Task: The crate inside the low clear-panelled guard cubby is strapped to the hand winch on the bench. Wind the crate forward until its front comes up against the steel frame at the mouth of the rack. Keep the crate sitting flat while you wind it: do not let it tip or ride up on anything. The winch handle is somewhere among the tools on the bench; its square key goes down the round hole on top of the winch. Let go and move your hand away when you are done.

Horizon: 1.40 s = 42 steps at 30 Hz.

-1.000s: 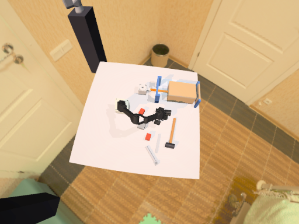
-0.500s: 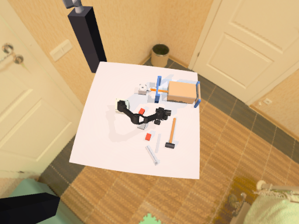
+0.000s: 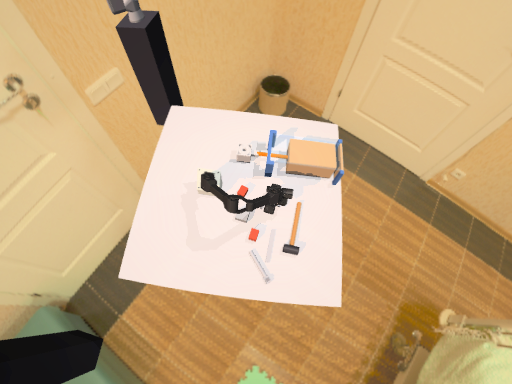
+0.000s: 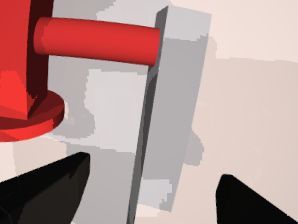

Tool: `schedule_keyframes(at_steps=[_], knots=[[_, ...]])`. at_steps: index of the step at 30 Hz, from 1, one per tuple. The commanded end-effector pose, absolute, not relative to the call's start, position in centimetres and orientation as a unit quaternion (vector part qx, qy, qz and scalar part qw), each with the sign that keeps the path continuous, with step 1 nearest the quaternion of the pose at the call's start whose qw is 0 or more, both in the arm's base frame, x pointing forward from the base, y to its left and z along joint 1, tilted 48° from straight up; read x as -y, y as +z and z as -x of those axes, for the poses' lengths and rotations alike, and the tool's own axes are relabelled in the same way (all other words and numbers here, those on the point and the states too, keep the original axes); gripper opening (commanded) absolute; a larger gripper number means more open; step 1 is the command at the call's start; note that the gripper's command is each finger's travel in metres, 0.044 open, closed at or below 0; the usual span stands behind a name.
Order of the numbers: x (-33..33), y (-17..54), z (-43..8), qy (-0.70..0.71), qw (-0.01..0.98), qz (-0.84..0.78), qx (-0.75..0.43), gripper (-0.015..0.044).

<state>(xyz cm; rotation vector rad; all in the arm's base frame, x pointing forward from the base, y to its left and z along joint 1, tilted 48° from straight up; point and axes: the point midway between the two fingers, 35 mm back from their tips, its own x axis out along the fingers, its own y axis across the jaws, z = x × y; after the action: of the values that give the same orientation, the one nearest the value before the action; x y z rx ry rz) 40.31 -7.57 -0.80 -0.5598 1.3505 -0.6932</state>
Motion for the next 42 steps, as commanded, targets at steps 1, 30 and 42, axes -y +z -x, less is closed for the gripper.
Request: schedule_keyframes(at_steps=[1, 30, 42], knots=[[7.6, -0.7, -40.3, -0.310, 0.691, 0.250, -0.604, 0.0233], [7.6, -0.7, -40.3, -0.310, 0.691, 0.250, -0.604, 0.0040], [3.3, 2.6, -40.7, -0.307, 0.691, 0.246, -0.606, 0.0000]])
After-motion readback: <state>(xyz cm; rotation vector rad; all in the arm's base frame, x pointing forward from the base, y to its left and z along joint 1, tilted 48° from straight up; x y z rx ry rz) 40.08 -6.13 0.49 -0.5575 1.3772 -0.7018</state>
